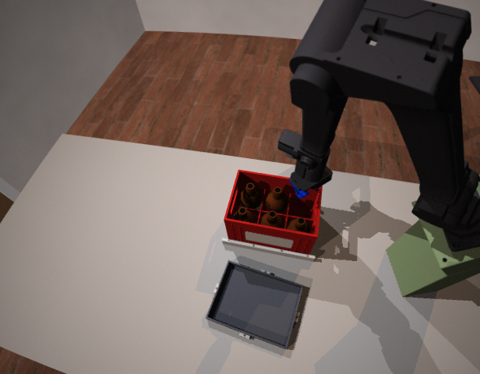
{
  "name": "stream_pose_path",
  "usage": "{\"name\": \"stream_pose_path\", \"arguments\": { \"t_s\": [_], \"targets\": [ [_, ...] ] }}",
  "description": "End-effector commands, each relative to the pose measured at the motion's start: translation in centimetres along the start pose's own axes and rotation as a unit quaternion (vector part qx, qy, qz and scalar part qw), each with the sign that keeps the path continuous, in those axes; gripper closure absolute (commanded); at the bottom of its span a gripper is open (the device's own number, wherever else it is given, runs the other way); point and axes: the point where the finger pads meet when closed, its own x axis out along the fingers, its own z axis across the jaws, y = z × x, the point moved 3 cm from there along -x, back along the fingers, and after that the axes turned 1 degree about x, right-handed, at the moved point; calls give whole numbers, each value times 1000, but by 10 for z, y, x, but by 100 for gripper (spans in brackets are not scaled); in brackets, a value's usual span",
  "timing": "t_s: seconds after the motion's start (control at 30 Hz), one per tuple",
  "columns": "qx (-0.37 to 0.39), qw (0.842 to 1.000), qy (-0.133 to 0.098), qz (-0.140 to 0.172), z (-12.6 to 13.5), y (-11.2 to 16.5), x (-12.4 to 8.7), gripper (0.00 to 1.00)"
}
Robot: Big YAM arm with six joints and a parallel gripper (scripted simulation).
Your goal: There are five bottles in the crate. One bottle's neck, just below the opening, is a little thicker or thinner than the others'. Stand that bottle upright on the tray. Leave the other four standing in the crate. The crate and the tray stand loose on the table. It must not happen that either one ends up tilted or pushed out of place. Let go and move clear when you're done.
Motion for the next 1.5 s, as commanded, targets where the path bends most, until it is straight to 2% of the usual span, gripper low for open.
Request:
{"name": "stream_pose_path", "arguments": {
  "t_s": [0.0,1.47],
  "targets": [
    [2,1000,-1,-1,4,-5,4,39],
    [5,1000,1,4,3,-3,4,39]
  ]
}}
